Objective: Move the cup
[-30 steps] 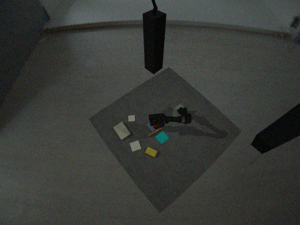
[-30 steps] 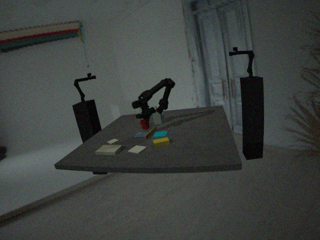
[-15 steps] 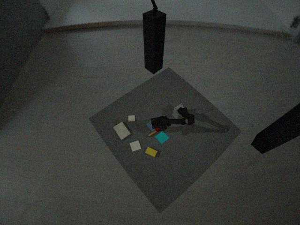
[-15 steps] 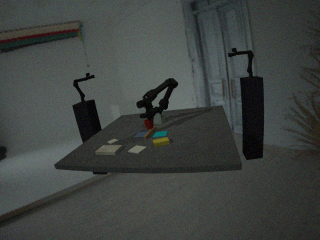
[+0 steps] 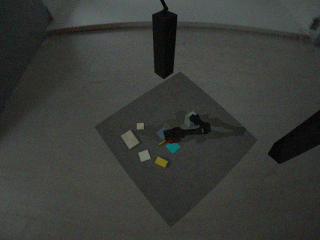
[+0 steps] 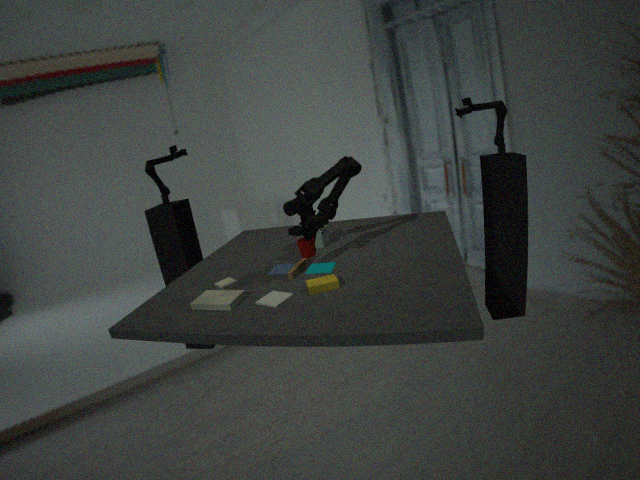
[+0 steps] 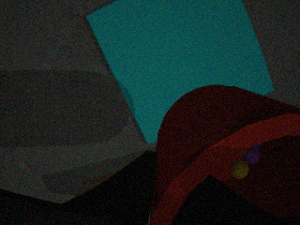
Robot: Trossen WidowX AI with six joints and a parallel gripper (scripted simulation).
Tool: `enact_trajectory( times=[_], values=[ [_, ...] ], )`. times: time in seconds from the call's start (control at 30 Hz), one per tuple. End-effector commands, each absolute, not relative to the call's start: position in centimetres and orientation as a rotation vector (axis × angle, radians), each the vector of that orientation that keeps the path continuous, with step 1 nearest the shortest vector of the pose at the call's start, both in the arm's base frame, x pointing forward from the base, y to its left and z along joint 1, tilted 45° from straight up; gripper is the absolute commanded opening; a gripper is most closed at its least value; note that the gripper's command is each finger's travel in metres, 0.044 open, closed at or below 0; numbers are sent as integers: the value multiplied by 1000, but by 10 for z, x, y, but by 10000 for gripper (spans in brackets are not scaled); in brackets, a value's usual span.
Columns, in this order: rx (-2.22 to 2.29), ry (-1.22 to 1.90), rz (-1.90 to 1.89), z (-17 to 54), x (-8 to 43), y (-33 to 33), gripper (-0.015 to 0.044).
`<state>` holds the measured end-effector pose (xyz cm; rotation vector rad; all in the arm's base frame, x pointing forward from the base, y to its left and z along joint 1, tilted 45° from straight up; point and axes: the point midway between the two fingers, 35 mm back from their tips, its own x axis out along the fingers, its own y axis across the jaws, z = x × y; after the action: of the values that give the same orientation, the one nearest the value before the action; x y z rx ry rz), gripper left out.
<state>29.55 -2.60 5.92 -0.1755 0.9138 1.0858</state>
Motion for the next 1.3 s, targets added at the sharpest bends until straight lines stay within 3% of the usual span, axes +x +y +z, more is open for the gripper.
enact_trajectory(
  times=[0.0,0.4,1.27],
  values=[
    [-173,910,1081,71,298,-18,0],
    [-172,909,1082,95,301,3,0],
    [-172,908,1082,71,308,25,0]
  ],
)
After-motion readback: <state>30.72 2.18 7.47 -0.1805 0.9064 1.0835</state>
